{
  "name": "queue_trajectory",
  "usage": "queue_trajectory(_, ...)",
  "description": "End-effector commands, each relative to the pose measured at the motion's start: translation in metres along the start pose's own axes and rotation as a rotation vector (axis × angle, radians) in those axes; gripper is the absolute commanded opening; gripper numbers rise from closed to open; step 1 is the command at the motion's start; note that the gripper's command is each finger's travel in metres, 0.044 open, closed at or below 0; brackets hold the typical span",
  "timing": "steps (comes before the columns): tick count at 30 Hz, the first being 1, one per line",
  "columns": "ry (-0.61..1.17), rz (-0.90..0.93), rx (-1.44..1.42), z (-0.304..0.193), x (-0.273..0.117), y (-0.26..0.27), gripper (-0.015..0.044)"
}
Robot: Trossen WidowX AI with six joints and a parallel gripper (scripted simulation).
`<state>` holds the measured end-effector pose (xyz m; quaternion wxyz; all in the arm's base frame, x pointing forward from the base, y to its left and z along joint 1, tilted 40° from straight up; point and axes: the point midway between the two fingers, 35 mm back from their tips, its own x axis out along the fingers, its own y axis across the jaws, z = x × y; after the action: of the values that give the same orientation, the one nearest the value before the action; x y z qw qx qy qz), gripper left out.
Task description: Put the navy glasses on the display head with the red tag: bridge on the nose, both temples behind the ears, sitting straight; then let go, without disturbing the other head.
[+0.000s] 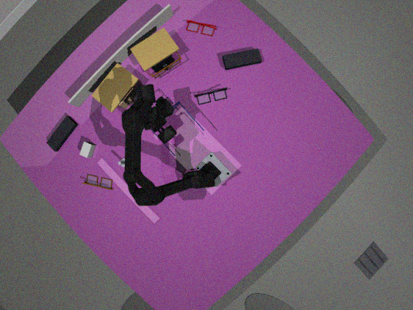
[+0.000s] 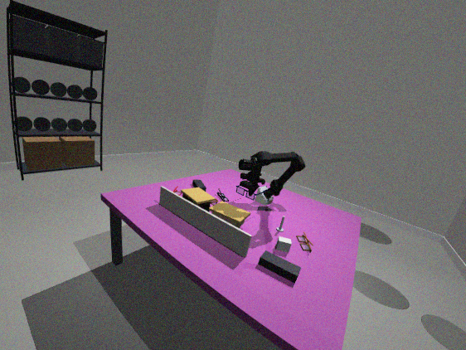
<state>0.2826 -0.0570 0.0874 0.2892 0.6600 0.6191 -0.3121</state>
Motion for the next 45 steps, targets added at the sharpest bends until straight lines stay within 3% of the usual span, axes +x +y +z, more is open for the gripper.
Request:
queue_trajectory(1, 0.004, -0.006, 0.013, 0.001, 0.005, -0.001, 0.0)
queue_trajectory(45, 0.002, -0.005, 0.013, 0.002, 0.044, 0.002, 0.0)
